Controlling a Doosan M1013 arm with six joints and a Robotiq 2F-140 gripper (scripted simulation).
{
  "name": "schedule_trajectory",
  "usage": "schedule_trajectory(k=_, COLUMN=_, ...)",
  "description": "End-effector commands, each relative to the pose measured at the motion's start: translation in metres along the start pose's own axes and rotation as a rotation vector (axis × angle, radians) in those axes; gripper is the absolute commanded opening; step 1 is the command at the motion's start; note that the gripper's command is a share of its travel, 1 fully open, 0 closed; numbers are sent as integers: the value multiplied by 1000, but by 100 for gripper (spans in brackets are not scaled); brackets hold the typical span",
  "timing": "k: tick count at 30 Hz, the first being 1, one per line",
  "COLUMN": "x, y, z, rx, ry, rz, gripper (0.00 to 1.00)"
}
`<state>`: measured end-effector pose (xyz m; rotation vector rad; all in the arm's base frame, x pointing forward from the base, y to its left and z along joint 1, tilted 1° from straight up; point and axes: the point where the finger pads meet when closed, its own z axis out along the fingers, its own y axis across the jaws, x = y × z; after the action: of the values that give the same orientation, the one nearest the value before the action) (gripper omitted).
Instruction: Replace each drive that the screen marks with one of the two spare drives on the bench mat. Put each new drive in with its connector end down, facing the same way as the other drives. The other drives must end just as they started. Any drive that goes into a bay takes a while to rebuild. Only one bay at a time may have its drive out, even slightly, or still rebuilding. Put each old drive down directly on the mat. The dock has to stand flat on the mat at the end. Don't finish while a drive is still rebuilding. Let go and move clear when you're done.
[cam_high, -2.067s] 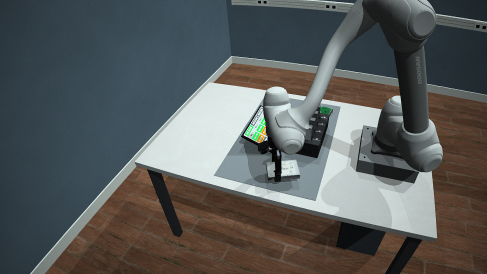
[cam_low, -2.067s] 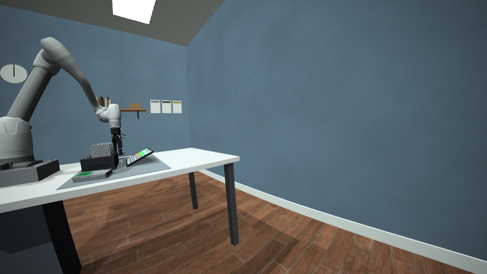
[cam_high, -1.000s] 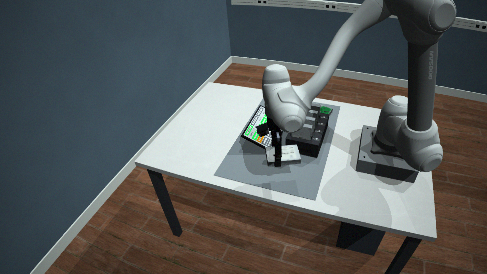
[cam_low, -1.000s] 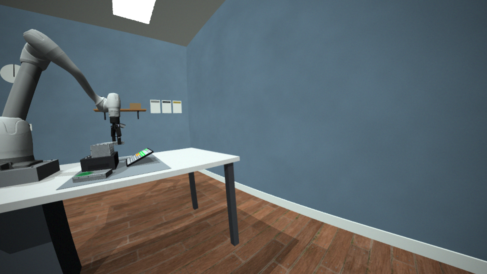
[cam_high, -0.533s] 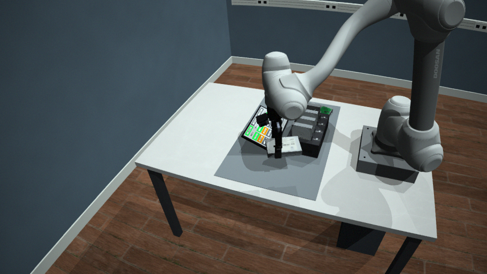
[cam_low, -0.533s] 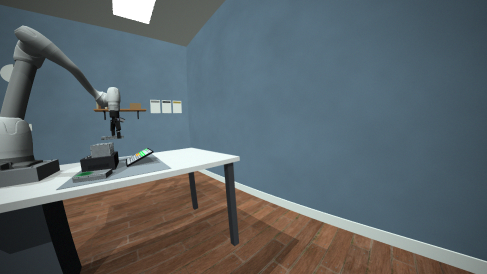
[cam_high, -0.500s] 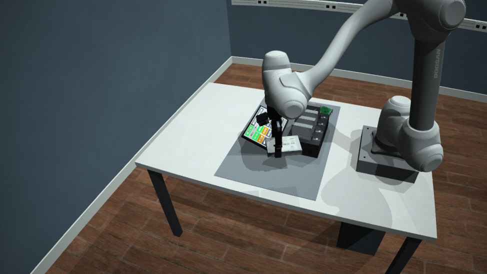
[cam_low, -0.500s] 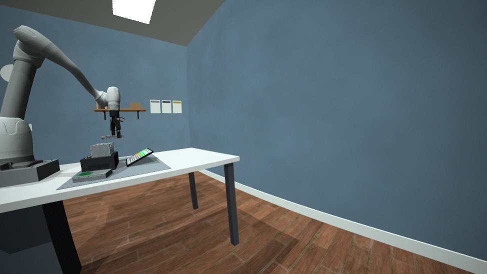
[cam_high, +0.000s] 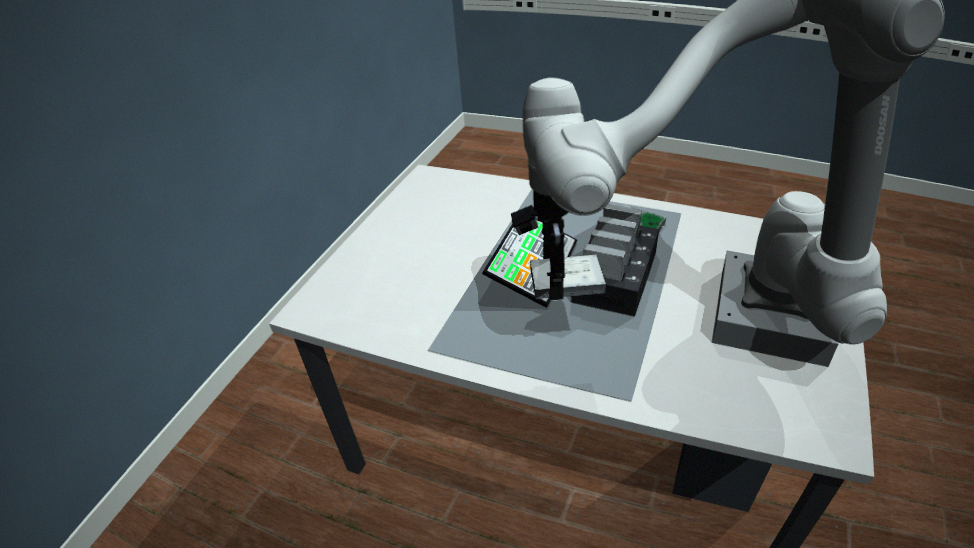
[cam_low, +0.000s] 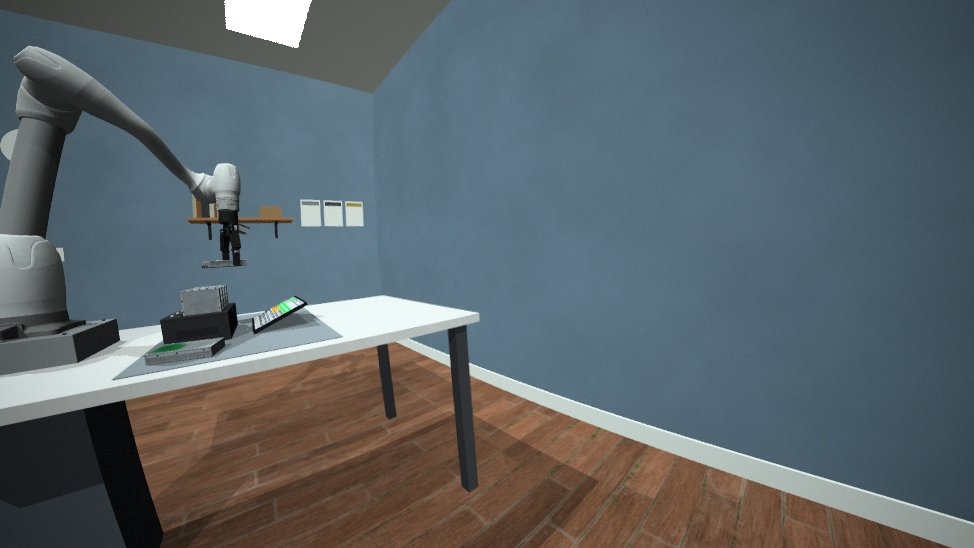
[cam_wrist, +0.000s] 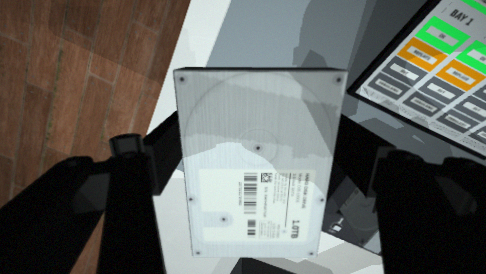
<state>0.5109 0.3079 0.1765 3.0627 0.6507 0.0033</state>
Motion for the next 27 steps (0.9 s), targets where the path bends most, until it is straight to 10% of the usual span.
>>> schedule_trajectory(k=1, x=0, y=0, z=-9, rx=1, ry=1, rz=0, gripper=10)
schedule_trajectory(k=27, x=0, y=0, z=-34, rx=1, ry=1, rz=0, gripper=10)
